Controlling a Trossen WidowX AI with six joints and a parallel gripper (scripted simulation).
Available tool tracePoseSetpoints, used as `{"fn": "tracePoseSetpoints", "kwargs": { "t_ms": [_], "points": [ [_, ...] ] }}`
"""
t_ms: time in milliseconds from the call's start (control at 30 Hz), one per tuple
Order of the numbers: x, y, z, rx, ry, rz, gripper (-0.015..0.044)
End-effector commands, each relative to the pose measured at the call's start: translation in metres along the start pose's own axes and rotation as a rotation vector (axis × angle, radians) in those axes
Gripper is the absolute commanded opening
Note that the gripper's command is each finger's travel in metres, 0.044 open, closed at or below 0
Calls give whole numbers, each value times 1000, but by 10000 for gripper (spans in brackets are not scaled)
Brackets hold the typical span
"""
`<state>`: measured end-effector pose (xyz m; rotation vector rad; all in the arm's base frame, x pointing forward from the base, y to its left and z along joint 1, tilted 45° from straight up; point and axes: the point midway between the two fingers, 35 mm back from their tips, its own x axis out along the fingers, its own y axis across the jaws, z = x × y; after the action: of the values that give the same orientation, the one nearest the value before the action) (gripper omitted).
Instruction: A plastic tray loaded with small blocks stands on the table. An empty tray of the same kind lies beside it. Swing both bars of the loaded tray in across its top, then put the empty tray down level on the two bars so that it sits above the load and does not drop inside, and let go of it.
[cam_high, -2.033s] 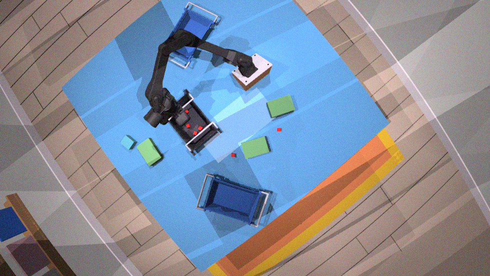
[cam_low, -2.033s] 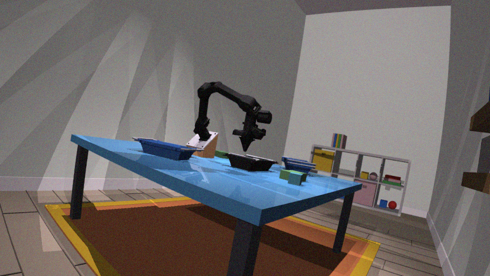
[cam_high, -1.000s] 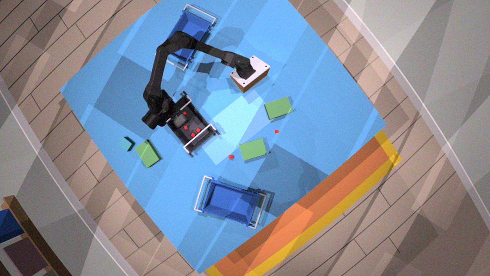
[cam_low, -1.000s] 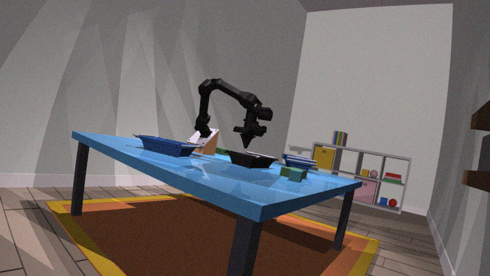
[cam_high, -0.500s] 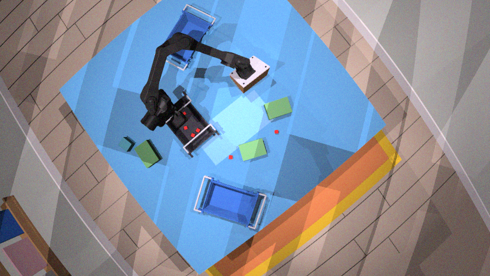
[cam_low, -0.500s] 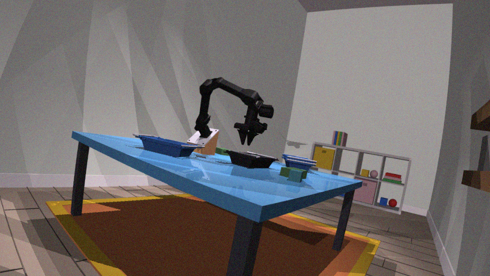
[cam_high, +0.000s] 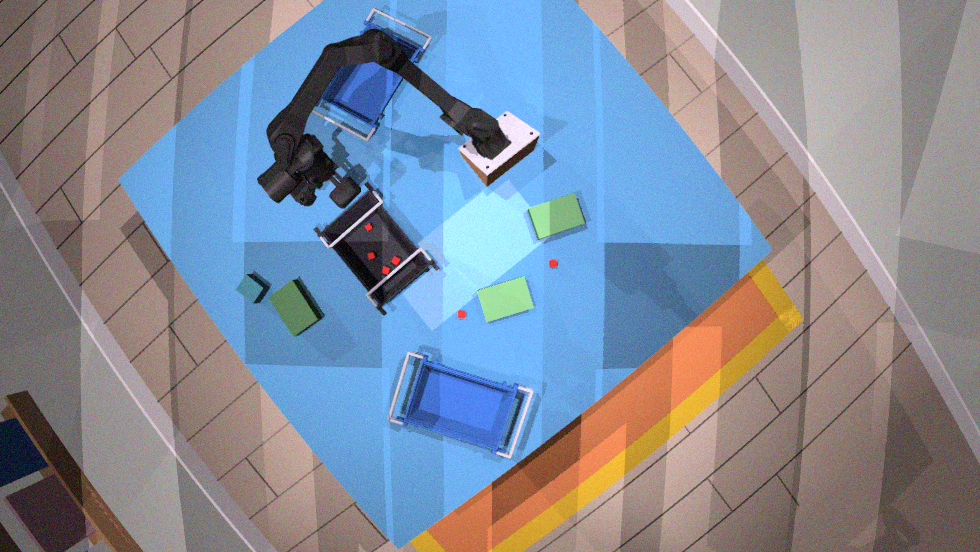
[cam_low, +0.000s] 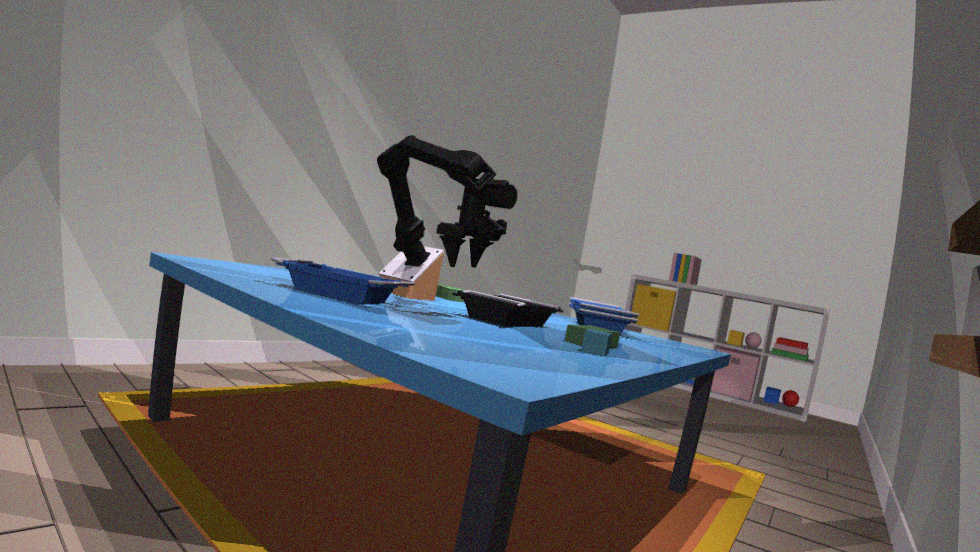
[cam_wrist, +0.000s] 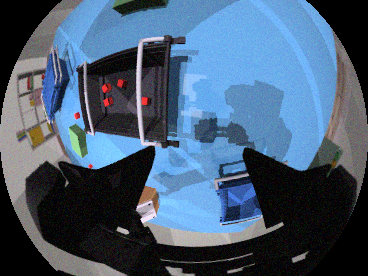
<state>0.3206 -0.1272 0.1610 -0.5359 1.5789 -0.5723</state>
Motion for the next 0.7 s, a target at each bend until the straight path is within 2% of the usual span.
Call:
{"fn": "tracePoseSetpoints", "kwargs": {
  "t_ms": [0,300,567,667],
  "points": [
    [10,-44,-51,-55,-14,36,440],
    [21,-92,-156,-149,-46,11,440],
    [24,-94,-245,-268,-21,-93,440],
    [24,-92,-258,-292,-7,-117,440]
  ]
}}
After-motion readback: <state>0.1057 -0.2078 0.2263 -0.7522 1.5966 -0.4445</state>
